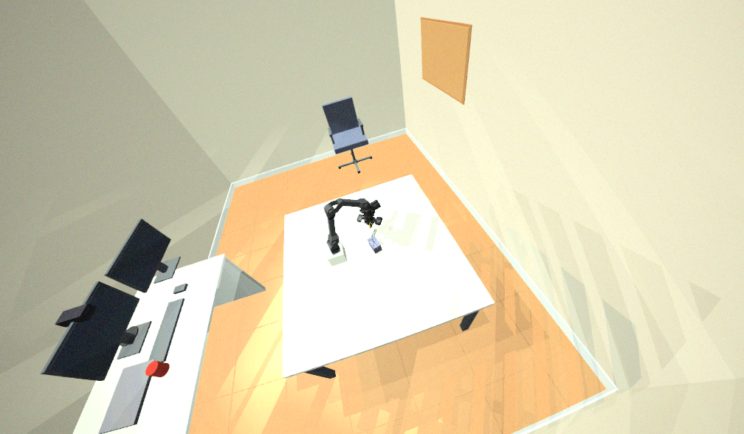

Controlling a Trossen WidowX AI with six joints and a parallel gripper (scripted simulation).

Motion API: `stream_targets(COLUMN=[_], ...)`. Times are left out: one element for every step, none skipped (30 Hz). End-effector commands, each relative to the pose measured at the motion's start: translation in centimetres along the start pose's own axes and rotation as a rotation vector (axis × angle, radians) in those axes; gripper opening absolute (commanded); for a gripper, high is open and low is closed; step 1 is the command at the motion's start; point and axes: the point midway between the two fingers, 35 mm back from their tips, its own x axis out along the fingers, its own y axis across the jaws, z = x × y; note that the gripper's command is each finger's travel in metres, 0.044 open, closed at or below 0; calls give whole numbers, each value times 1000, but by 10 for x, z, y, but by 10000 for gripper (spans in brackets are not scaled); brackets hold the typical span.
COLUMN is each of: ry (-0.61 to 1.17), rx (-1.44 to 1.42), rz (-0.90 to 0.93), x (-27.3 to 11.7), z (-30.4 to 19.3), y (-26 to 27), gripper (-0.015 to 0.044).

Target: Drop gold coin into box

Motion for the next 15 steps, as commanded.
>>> stream_targets(ry=[3,3,3,4,4,4,4,4,4,4,4,4,4,4,4], rx=[-102,-137,-172,-206,-241,-276,-310,-345,-379,-414,-449,-483,-518,-552,-587], rz=[-1,-1,-1,-1,-1,-1,-1,-1,0,0,0,0,0,0,0], x=[-1,-1,-1,-1,-1,-1,-1,-1,-1,-2,-2,-2,-2,-2,-2], z=[-2,-2,-2,-3,-3,-3,-3,-4,-4,-4,-5,-5,-5,-5,-6], y=[1,1,1,1,1,2,2,2,2,2,3,3,3,3,3], gripper=[0,0,0,0,0,0,0,0,0,0,0,0,0,0,0])
